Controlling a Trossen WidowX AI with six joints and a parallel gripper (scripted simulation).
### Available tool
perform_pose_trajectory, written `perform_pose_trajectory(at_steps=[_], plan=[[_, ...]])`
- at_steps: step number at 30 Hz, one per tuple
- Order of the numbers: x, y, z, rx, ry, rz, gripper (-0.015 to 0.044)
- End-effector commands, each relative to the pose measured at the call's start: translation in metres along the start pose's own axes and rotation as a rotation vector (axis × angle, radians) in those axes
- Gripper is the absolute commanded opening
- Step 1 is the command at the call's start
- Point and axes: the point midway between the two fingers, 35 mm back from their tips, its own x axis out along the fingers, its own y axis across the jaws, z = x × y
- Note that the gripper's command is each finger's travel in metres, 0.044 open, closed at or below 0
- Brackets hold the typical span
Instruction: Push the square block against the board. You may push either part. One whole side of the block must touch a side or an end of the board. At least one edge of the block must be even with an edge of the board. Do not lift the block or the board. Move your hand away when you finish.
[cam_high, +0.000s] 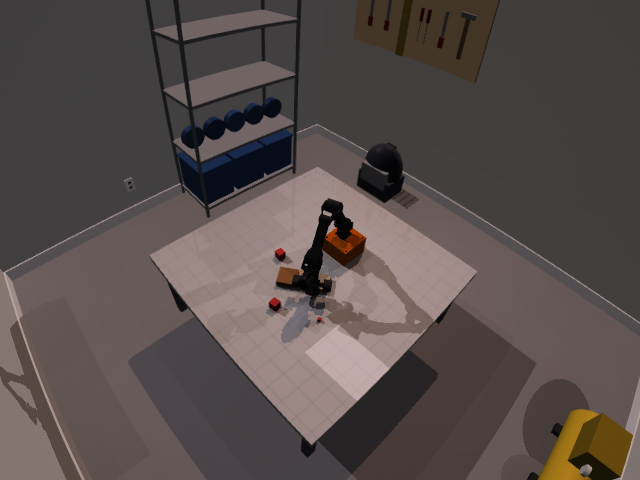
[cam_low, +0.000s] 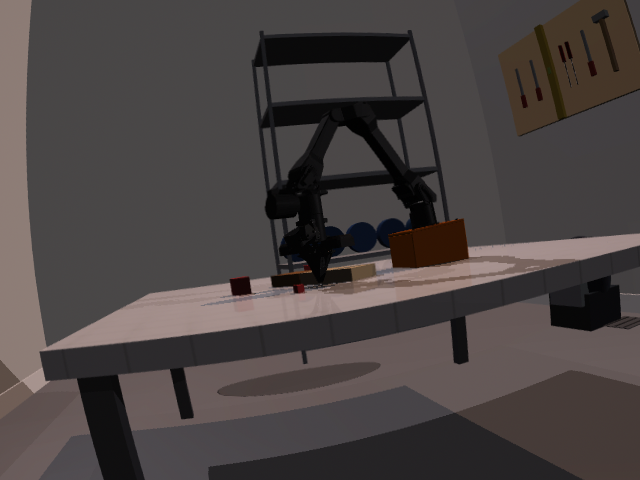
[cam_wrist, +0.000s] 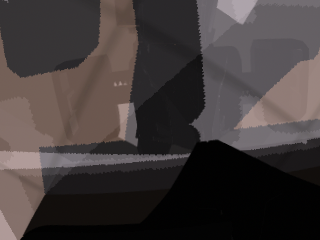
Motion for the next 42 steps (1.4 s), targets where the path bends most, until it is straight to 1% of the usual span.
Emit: perform_pose_trajectory(at_steps=[1, 21, 23, 25, 26, 34, 42], plan=[[-0.001, -0.001, 0.010, 0.004, -0.005, -0.005, 0.0000], [-0.002, 0.000, 0.040, 0.004, -0.007, -0.005, 0.0000], [-0.014, 0.000, 0.035, 0.001, -0.007, -0.002, 0.0000], [-0.045, 0.000, 0.035, 0.003, -0.007, -0.004, 0.0000], [-0.054, 0.000, 0.035, 0.004, -0.007, -0.004, 0.0000], [-0.053, 0.001, 0.036, 0.005, -0.015, -0.003, 0.0000], [-0.055, 0.021, 0.023, 0.257, -0.012, 0.001, 0.0000]])
